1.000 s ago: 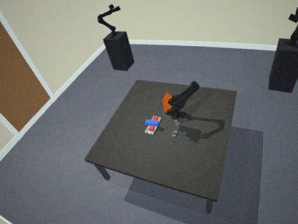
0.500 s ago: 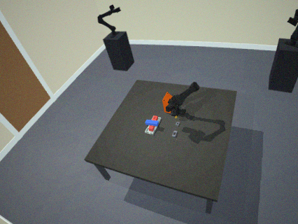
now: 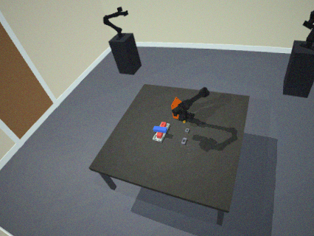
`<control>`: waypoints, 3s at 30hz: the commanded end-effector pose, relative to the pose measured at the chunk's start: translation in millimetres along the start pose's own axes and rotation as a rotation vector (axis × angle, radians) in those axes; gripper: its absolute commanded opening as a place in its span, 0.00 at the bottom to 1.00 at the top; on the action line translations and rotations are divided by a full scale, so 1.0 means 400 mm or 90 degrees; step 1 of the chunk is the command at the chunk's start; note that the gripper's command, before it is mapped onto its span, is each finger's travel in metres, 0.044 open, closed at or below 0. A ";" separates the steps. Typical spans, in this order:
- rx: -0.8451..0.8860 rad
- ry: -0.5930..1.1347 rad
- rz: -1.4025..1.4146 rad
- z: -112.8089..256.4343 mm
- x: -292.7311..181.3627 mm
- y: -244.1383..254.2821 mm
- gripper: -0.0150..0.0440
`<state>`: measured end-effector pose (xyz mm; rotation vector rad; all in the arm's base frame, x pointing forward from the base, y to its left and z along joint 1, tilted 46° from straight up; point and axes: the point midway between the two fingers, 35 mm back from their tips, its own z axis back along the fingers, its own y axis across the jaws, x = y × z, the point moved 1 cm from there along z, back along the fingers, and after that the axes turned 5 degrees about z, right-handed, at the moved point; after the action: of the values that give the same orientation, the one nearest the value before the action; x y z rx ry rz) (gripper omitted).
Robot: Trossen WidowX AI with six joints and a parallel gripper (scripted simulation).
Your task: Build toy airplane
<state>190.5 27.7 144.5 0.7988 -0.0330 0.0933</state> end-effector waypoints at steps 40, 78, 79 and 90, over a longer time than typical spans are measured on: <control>-0.021 0.000 0.039 -0.034 0.050 -0.335 0.25; -0.006 0.000 0.072 -0.125 -0.031 -0.598 0.30; -0.006 0.000 0.072 -0.125 -0.031 -0.598 0.34; -0.006 0.000 0.072 -0.125 -0.032 -0.598 0.36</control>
<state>200.7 -102.3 -61.1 0.7917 -0.0781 0.1938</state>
